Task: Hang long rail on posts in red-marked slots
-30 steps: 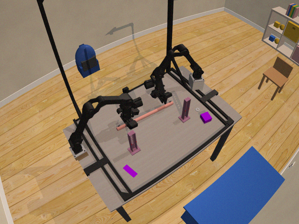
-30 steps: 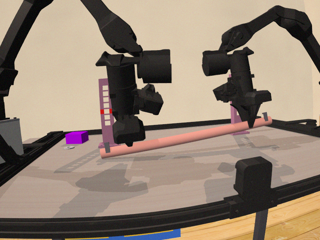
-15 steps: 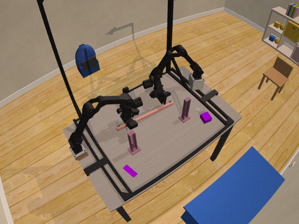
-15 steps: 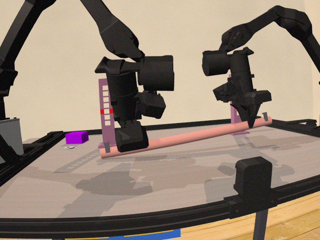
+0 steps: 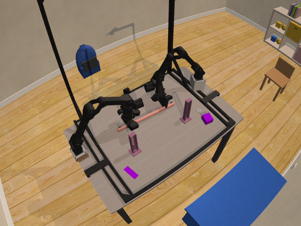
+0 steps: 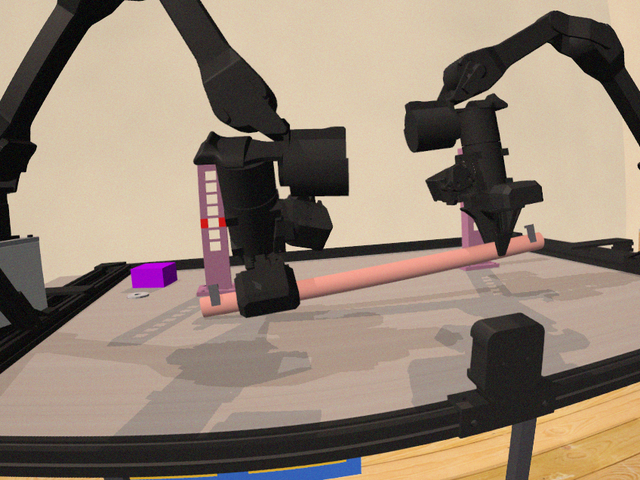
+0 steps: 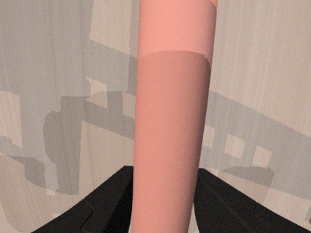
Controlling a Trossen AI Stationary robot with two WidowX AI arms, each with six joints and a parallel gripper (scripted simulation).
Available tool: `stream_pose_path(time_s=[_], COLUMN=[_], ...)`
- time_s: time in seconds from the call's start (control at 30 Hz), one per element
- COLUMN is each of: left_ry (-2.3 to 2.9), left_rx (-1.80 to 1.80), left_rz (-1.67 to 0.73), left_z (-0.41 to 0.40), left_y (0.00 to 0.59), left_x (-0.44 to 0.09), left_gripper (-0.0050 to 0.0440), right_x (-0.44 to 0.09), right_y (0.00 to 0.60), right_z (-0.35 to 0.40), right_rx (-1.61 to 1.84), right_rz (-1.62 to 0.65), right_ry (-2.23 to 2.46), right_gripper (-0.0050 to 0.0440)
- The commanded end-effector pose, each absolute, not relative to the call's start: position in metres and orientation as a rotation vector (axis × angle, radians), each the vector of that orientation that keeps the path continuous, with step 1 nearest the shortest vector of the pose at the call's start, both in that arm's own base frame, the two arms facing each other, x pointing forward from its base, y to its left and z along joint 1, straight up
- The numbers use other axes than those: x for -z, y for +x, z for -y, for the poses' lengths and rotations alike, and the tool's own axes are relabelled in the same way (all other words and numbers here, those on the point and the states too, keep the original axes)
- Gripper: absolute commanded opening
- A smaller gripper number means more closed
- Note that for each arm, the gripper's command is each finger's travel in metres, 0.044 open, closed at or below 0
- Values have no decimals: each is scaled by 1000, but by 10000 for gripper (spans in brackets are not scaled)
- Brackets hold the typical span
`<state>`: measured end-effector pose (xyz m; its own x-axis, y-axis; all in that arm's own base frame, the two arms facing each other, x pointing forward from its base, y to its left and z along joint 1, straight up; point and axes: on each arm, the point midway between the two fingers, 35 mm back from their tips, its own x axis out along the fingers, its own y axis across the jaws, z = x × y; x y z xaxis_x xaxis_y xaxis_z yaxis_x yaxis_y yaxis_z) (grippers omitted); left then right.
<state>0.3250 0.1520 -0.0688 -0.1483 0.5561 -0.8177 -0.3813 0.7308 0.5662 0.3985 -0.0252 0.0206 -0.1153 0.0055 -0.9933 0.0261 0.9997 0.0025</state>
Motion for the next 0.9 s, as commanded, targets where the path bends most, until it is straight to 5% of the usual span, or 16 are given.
stream_pose_path(time_s=[0.0, 0.27, 0.37, 0.87], left_ry=[156, 156, 156, 156], left_rx=[-820, -820, -820, -820], left_rz=[-1529, -1529, -1529, -1529], left_z=[-154, -154, -154, -154], left_y=[320, 321, 321, 321], left_x=[76, 76, 76, 76], left_gripper=[160, 75, 3, 0], right_x=[-22, -22, -22, -22], right_y=[400, 400, 400, 400], right_z=[26, 26, 26, 26], right_rx=[19, 19, 19, 19], right_rz=[-1681, -1681, -1681, -1681], right_ry=[23, 23, 23, 23], right_gripper=[0, 0, 0, 0])
